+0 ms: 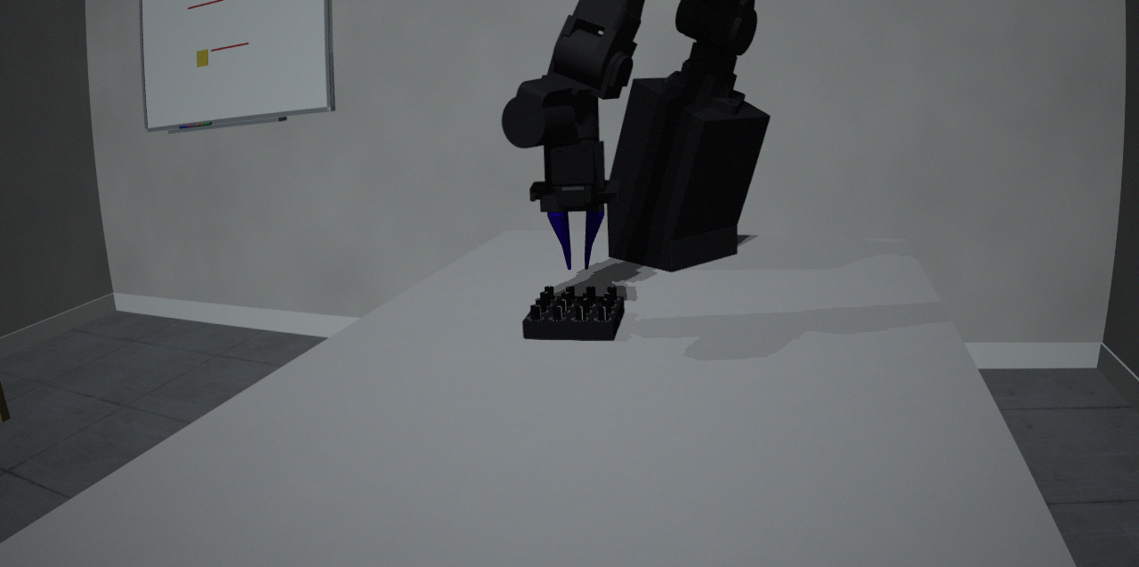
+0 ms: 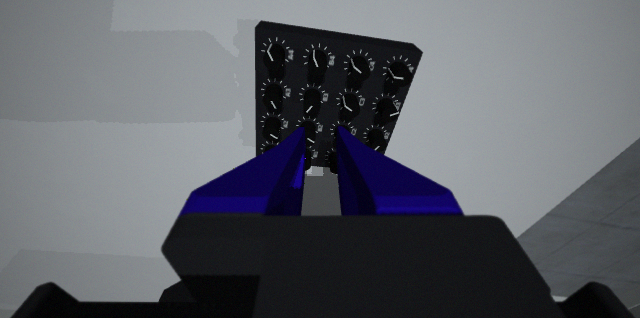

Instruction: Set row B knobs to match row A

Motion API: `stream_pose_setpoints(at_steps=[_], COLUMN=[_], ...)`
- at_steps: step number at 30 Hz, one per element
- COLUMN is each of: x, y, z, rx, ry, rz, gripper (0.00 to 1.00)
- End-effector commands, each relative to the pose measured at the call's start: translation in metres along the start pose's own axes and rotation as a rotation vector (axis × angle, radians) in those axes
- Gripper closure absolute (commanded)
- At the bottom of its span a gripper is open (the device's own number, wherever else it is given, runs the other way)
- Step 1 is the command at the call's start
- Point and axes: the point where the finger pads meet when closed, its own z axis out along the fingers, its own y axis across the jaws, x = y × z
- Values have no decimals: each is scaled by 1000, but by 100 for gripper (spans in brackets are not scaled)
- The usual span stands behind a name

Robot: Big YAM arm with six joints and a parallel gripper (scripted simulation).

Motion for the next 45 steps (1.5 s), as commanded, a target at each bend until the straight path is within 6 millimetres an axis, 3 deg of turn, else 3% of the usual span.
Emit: stream_pose_setpoints(at_steps=[1, 45], x=[3, 2], y=[-2, 0], z=[-6, -14], rx=[3, 2], ry=[-4, -8], rz=[156, 1163], gripper=[82, 82])
